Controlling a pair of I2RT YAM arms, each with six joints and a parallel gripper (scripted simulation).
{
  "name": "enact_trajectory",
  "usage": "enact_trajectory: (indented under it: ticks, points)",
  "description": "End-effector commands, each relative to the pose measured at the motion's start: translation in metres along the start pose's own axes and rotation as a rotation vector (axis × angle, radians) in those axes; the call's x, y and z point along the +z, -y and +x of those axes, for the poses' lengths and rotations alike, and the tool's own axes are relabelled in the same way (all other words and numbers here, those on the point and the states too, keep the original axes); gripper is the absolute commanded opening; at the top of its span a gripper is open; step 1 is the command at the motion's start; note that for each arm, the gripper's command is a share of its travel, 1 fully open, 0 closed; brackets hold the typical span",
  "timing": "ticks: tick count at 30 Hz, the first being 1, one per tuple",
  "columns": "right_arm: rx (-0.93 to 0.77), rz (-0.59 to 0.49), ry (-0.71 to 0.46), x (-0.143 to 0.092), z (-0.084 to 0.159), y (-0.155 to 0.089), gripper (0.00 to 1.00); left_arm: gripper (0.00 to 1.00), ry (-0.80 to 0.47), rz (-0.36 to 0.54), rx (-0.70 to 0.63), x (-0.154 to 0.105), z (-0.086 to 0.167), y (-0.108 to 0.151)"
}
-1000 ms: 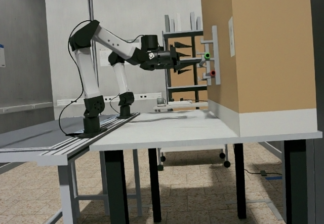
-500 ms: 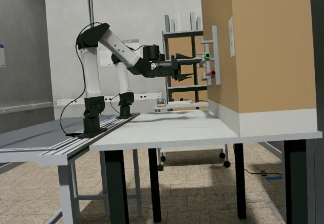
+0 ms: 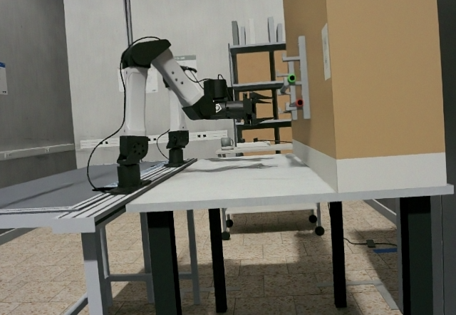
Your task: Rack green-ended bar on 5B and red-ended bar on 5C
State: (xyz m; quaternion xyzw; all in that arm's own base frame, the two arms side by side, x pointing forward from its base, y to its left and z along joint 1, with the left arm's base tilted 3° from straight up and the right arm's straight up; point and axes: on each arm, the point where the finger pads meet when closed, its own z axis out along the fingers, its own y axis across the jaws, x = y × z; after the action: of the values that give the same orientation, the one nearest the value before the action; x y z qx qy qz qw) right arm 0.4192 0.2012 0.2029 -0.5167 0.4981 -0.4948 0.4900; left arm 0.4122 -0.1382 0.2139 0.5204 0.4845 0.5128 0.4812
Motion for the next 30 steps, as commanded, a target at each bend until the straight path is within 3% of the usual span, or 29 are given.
enact_trajectory:
  ticks: [1, 30]
  points:
    - [0.017, 0.027, -0.005, 0.000, -0.002, 0.000, 0.64, 0.64, 0.000, -0.047, -0.030, -0.001, -0.003, -0.007]
    - [0.017, 0.027, -0.005, 0.036, -0.002, 0.004, 0.64, 0.64, 0.000, -0.047, -0.030, 0.035, -0.003, -0.011]
